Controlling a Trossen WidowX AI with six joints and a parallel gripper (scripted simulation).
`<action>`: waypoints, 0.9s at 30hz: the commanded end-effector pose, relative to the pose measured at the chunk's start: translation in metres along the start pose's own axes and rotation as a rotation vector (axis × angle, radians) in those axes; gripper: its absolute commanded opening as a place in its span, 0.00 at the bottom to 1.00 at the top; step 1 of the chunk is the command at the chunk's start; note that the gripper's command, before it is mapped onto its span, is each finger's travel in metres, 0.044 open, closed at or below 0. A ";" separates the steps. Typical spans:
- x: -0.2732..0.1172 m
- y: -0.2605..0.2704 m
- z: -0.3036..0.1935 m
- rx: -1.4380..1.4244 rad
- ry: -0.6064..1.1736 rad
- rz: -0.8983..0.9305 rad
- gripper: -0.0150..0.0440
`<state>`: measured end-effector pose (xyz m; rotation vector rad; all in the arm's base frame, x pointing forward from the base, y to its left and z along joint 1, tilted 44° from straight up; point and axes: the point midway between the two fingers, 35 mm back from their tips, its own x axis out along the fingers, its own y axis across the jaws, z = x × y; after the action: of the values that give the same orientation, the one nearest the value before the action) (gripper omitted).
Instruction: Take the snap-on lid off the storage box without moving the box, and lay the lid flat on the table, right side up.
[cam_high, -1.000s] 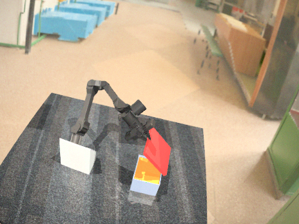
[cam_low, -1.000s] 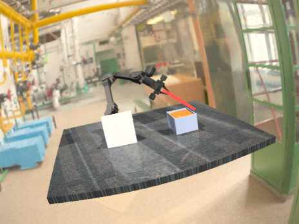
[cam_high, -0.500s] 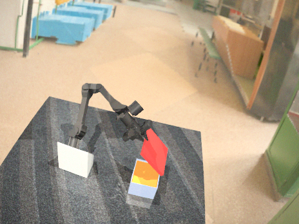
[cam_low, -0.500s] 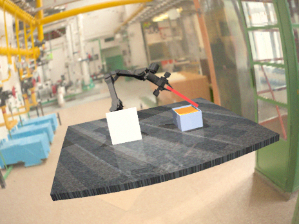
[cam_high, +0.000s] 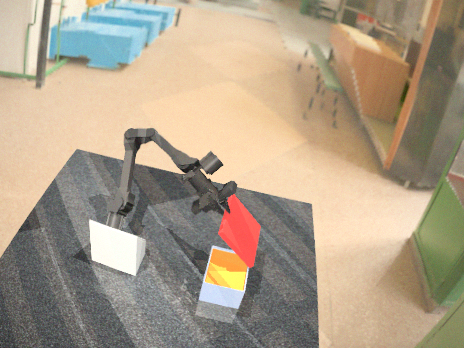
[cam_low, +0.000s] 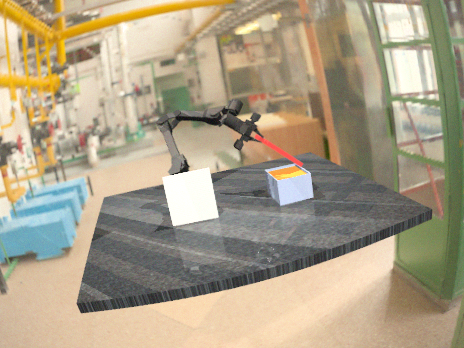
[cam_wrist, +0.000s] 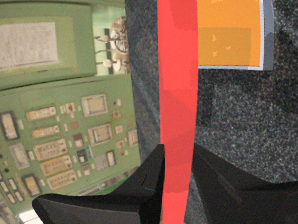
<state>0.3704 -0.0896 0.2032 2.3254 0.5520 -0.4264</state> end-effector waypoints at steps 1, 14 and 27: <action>-0.004 0.006 -0.010 -0.005 -0.004 0.022 0.25; -0.006 0.004 -0.036 -0.004 -0.003 0.022 0.25; -0.009 0.002 -0.062 -0.003 -0.002 0.023 0.25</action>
<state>0.3724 -0.0520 0.2412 2.3242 0.5462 -0.4271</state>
